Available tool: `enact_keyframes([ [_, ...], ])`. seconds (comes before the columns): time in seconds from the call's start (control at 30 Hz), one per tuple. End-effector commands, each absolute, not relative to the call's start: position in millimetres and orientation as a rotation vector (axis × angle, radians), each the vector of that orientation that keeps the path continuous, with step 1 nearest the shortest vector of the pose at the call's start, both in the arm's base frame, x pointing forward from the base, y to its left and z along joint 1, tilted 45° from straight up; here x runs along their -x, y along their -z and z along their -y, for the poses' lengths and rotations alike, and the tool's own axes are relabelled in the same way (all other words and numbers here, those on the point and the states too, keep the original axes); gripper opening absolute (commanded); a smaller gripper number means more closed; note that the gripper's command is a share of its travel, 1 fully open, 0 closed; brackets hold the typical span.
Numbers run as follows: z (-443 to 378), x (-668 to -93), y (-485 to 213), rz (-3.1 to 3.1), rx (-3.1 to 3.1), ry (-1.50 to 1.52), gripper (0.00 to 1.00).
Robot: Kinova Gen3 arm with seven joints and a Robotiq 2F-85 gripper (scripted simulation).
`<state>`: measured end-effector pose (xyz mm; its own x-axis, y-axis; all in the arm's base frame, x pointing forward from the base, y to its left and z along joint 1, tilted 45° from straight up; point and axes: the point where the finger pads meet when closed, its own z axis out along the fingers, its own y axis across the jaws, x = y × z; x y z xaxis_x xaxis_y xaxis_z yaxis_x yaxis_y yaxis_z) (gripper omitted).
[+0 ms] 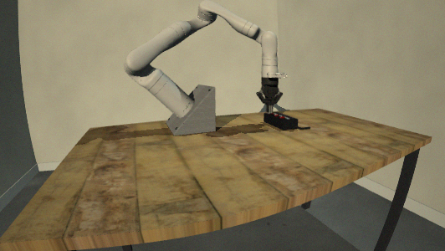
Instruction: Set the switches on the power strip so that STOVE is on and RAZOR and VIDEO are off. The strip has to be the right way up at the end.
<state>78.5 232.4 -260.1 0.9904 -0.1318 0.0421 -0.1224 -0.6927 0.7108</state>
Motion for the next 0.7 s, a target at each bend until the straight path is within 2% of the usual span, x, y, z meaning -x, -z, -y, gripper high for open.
enact_keyframes([
  [0.0, -233.0, -78.7, 260.6, 0.176, -2.345, 0.015, 0.0],
  [0.67, -244.5, -79.7, 249.2, 0.176, -2.345, 0.015, 0.0],
])
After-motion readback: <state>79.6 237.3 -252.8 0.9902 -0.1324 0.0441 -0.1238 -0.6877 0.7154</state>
